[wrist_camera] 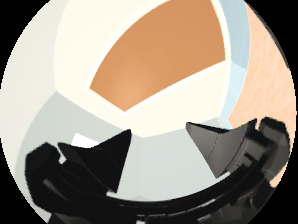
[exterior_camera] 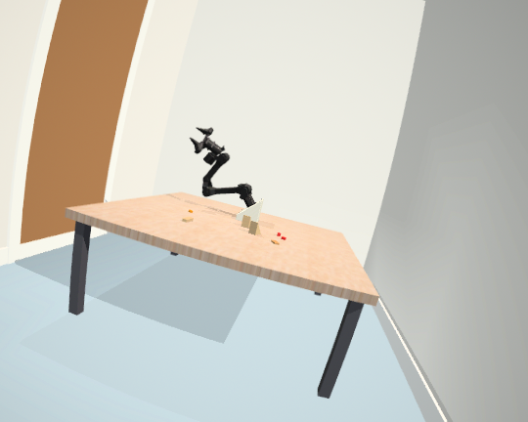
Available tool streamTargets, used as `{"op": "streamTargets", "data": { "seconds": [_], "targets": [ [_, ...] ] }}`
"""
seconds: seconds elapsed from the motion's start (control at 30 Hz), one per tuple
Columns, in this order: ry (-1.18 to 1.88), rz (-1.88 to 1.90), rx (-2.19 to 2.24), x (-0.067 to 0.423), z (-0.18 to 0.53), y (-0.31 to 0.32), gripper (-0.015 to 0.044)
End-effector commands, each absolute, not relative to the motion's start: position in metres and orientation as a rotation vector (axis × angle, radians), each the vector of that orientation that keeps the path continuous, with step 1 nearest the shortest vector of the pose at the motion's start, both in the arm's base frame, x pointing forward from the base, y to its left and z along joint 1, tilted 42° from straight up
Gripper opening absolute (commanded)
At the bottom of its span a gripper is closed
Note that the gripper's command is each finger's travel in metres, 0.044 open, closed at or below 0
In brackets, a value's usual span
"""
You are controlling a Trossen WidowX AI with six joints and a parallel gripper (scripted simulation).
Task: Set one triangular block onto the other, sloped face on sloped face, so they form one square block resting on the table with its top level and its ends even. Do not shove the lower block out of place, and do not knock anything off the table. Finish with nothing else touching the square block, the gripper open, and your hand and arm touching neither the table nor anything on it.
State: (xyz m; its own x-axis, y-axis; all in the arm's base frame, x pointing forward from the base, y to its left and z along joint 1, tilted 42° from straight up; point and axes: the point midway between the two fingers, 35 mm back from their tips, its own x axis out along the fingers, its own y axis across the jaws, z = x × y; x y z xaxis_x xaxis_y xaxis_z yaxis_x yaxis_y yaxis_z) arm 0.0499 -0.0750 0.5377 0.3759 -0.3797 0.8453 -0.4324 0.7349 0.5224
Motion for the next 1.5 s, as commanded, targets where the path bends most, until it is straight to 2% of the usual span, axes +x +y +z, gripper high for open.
{"op": "streamTargets", "data": {
  "seconds": [0.0,0.03,0.27,0.63,1.03,1.27,1.47],
  "targets": [
    [-1.225,0.04,0.793,0.05,0.538,-0.074,0.0426],
    [-1.232,0.043,0.784,0.05,0.539,-0.07,0.044],
    [-1.135,0.165,0.608,0.083,0.568,0.007,0.044],
    [-0.839,0.323,0.332,0.173,0.562,0.13,0.044],
    [-0.457,0.31,0.148,0.29,0.495,0.195,0.044],
    [-0.113,0.248,0.061,0.379,0.413,0.213,0.044],
    [0.217,0.153,0.047,0.437,0.329,0.208,0.044]
  ]
}}
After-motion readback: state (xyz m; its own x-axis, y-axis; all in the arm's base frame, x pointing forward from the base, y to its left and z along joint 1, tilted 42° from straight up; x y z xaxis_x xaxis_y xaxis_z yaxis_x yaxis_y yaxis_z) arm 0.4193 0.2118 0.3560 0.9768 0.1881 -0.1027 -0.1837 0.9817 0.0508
